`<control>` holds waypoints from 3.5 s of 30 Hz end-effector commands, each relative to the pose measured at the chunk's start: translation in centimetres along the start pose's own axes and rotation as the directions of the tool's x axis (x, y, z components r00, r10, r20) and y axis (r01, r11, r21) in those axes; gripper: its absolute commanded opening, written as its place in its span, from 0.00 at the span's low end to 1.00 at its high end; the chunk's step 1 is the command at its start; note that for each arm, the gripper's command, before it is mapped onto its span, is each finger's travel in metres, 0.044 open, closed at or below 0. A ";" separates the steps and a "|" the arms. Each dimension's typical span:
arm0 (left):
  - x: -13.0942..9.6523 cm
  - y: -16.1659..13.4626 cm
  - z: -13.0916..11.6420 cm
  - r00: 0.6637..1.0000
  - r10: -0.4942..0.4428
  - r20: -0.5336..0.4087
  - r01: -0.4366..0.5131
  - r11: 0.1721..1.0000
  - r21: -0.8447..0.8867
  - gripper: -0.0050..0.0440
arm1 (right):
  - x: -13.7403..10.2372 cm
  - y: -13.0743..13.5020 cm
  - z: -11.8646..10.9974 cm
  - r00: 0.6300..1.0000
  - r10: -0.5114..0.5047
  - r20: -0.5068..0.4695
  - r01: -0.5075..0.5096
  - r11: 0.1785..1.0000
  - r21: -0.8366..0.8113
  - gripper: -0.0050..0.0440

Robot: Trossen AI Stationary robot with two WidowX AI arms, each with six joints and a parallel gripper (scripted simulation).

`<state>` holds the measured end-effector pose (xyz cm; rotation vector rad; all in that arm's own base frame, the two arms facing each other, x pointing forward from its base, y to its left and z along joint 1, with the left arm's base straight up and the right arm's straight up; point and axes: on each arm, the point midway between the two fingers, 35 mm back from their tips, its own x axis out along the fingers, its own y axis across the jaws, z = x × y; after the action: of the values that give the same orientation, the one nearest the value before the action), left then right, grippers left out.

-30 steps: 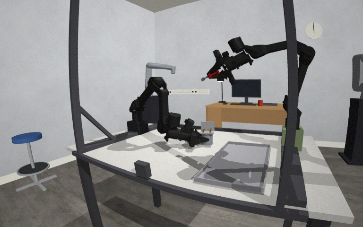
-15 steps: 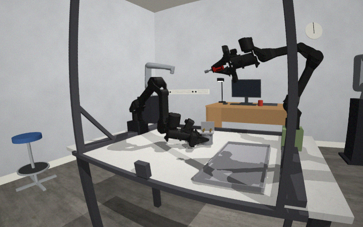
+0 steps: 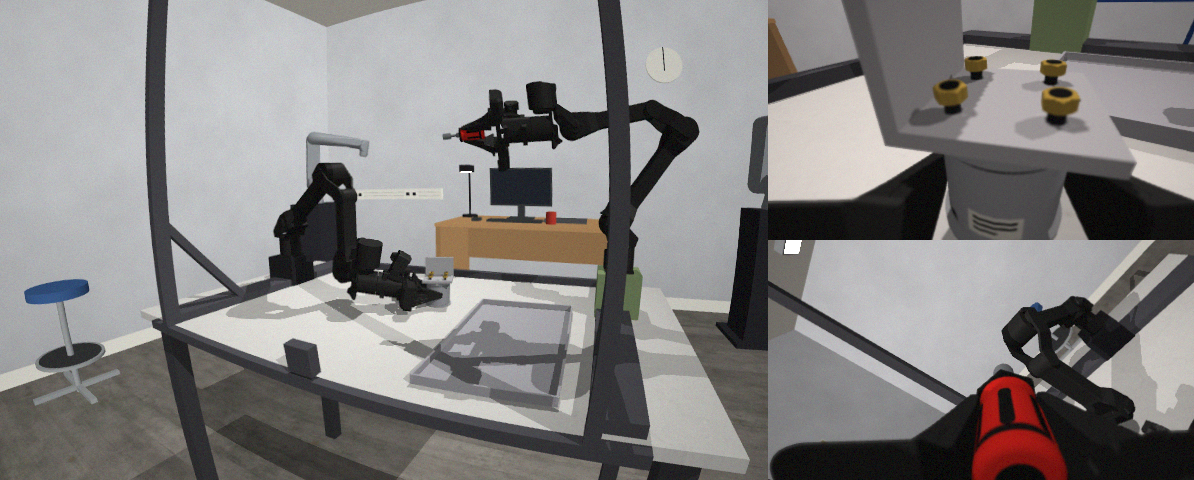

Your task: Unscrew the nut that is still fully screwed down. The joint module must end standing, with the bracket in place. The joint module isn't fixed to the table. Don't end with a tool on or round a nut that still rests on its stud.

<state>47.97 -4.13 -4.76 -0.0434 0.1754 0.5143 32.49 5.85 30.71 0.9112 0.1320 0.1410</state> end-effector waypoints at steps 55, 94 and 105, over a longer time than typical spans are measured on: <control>0.3 -0.4 1.6 1.000 -0.002 0.027 0.003 1.000 -0.027 0.60 | -0.8 -13.4 9.3 0.824 -0.429 0.369 0.316 0.890 0.329 0.37; 0.3 -0.4 1.6 1.000 -0.002 0.027 0.003 1.000 -0.027 0.60 | 0.1 -27.0 -1.7 0.449 -0.828 0.335 0.834 0.523 0.174 0.37; 0.3 -0.4 1.6 1.000 -0.002 0.027 0.003 1.000 -0.027 0.60 | -0.7 -29.6 -4.5 0.319 -0.859 0.400 0.922 0.379 0.079 0.37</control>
<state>47.97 -4.13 -4.76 -0.0434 0.1754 0.5143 32.54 -8.78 4.41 0.5772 0.2745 -1.0835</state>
